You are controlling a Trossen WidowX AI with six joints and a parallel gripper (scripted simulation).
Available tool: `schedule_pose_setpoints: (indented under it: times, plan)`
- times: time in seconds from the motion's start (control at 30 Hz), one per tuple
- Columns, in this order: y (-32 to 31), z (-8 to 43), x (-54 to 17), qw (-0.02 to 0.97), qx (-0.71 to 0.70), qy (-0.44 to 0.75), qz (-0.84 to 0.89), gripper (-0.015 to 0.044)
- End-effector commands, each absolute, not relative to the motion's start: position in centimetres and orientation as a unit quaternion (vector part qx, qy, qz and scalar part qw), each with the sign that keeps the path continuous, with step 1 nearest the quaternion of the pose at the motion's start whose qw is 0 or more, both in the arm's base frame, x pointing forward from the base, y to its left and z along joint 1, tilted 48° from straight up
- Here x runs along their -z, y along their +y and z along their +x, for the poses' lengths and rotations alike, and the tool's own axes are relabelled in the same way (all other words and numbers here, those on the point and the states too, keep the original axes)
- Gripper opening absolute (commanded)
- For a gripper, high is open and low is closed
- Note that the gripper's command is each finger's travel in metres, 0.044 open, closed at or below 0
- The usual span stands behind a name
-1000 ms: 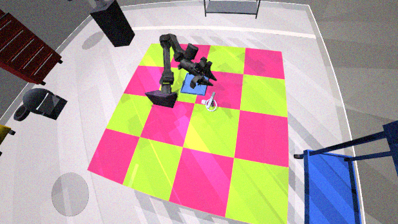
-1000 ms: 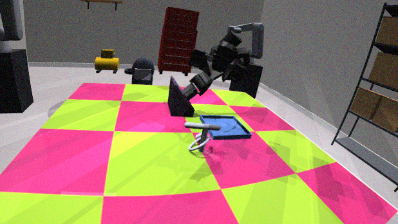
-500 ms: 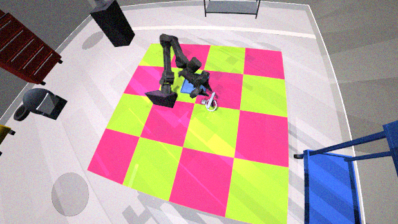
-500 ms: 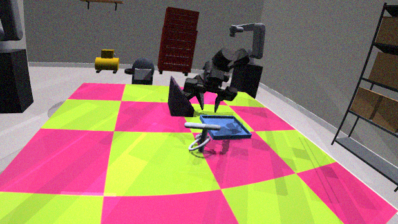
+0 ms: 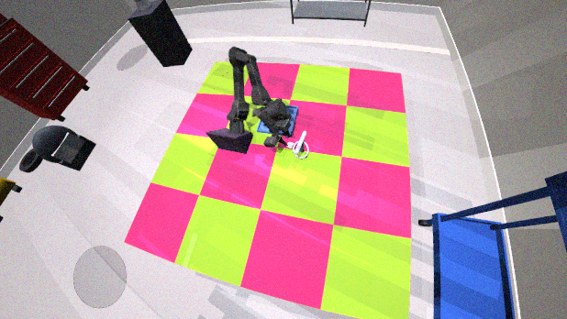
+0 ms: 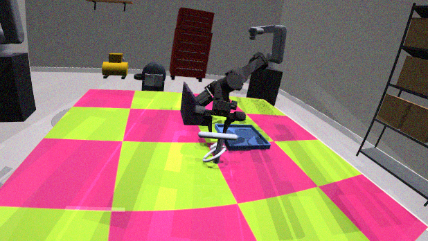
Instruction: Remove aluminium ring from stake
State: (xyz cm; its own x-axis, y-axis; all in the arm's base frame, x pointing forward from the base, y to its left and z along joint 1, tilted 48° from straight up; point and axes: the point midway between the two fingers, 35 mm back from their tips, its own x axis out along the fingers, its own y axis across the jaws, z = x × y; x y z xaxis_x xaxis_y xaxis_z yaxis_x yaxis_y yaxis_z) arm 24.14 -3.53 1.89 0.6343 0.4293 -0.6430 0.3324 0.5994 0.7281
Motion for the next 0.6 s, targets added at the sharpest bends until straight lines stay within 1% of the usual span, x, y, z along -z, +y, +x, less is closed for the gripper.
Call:
schedule_pose_setpoints:
  times: [0.0,0.57]
  plan:
    - [-3.0,23.8,-1.5,0.781,-0.038,0.435,0.447,0.0200]
    - [-2.1,25.3,0.0,0.781,-0.037,0.436,0.446,0.0200]
